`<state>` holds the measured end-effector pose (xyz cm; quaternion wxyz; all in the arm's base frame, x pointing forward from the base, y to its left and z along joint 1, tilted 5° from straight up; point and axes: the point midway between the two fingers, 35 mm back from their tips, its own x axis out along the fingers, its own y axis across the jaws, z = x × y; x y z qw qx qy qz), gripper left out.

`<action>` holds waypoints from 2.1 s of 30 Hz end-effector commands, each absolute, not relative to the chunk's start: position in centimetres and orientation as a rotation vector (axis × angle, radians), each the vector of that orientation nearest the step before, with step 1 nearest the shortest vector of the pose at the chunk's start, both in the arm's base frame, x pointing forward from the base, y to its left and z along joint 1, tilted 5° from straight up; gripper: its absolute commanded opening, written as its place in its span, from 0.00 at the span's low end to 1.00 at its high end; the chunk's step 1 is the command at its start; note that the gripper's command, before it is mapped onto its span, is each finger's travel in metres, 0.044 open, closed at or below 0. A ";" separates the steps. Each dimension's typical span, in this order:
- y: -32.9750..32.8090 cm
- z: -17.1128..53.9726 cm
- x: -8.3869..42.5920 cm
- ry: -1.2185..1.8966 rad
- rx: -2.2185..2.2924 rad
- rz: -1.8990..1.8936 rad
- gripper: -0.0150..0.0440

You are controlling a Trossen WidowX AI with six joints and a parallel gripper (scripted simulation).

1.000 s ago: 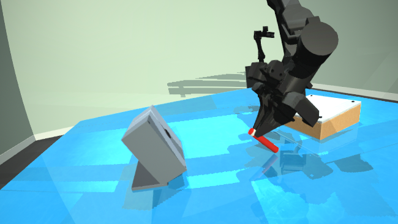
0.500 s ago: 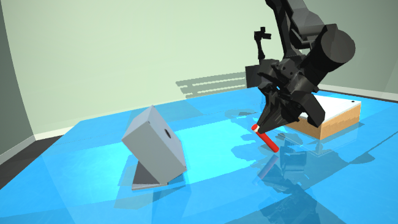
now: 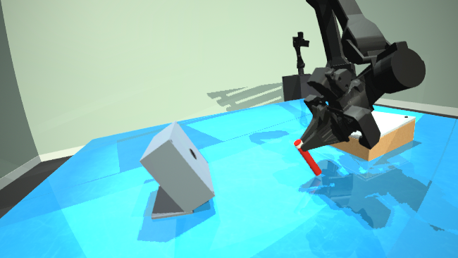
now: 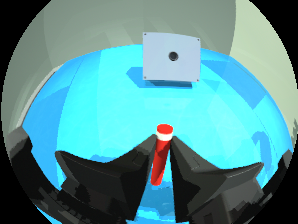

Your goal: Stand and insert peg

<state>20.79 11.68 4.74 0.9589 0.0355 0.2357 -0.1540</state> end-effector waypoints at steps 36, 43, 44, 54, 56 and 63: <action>12.2 4.1 18.4 0.168 0.020 -0.319 0.34; 12.3 4.2 18.2 0.193 0.025 -0.318 0.34; 12.3 4.2 18.3 0.192 0.024 -0.318 0.34; 12.3 3.8 18.3 0.189 0.027 -0.317 0.34; 12.3 3.8 18.3 0.188 0.029 -0.317 0.34; 12.4 3.8 18.2 0.187 0.028 -0.316 0.34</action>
